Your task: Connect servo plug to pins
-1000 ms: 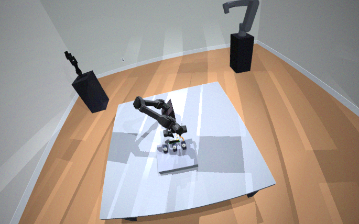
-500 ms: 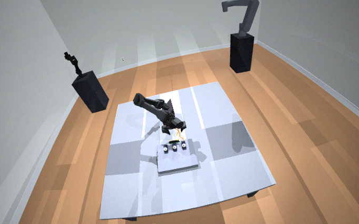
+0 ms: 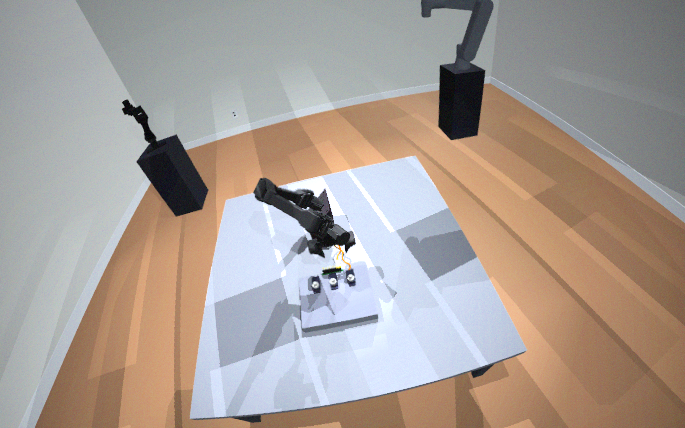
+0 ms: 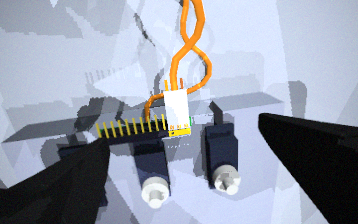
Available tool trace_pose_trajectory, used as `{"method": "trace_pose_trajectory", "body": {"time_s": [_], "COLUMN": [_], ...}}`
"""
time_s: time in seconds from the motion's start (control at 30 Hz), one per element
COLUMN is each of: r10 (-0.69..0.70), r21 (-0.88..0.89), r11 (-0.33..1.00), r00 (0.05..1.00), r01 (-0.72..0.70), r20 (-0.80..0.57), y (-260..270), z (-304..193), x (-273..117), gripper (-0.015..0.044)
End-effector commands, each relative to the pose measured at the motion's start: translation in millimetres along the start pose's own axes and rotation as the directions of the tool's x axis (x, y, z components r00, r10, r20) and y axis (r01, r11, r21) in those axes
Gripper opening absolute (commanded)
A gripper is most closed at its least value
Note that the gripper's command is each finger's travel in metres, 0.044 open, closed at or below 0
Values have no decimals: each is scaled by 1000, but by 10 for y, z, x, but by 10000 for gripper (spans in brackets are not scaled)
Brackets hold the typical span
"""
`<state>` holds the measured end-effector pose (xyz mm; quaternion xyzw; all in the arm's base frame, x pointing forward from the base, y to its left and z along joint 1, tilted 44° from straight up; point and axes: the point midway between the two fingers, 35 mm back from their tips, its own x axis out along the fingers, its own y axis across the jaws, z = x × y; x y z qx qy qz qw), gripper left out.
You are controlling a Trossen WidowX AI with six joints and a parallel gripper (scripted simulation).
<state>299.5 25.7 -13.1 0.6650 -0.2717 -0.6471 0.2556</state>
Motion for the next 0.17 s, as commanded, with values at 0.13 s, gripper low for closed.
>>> {"method": "trace_pose_trajectory", "body": {"time_s": [0.13], "r10": [-3], "r21": [3], "r11": [1000], "r00": [1000], "r01": [3], "r20": [3], "y": [-3], "z": [5], "x": [-4], "gripper": [440]}}
